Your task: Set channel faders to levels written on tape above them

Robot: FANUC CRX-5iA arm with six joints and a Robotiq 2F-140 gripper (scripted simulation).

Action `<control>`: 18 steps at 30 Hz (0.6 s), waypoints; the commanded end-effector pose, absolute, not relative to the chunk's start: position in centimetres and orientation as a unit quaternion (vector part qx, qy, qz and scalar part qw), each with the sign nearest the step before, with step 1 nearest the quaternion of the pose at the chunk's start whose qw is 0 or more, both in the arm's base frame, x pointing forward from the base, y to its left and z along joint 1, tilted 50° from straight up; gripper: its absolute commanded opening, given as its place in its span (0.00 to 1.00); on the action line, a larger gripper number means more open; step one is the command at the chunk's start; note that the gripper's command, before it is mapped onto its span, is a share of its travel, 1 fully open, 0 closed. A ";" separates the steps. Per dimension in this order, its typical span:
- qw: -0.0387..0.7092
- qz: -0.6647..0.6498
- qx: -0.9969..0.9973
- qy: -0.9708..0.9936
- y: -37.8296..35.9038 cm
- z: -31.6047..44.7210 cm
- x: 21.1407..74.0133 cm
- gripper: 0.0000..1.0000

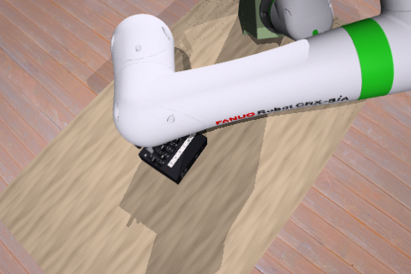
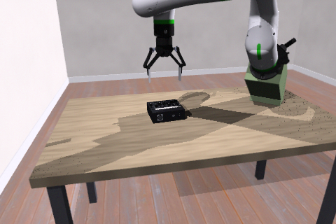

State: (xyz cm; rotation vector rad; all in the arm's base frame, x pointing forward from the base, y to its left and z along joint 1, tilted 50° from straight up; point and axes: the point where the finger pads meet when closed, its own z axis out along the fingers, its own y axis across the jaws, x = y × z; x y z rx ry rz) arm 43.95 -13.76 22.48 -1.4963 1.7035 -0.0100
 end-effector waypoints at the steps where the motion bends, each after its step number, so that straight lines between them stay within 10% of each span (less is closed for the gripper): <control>1: 0.423 0.012 -0.572 0.702 -13.8 22.3 44.0 1.00; 18: 0.386 0.187 -0.231 0.873 -14.2 18.8 44.7 1.00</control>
